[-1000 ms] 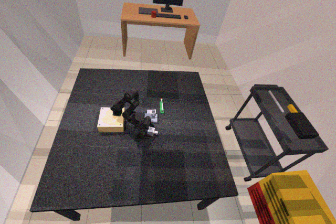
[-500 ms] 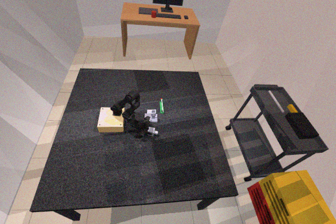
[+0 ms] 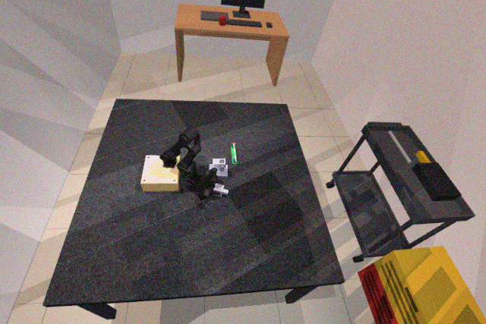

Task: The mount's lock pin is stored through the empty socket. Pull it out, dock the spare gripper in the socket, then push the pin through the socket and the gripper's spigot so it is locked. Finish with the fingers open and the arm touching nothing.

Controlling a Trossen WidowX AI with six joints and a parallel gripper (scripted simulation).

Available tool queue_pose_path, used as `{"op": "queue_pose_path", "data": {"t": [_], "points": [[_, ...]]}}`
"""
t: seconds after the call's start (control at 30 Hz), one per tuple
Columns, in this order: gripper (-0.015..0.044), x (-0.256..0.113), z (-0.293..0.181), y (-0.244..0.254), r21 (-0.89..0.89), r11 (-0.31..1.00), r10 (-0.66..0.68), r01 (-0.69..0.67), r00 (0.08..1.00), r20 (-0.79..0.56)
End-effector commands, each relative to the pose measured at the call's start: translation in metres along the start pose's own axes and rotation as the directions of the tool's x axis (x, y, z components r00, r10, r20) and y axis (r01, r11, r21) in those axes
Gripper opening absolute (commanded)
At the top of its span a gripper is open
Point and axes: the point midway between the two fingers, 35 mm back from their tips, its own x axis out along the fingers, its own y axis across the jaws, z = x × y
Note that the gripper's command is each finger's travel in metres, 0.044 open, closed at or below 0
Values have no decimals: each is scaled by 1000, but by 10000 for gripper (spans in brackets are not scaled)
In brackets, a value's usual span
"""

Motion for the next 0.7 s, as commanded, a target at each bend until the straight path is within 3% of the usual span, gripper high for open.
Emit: {"op": "queue_pose_path", "data": {"t": [0.0,0.67], "points": [[0,1,10,-2,-9,1000,-3,3,1000,21],[0,-5,38,-6,-10,1000,-3,4,1000,23]]}}
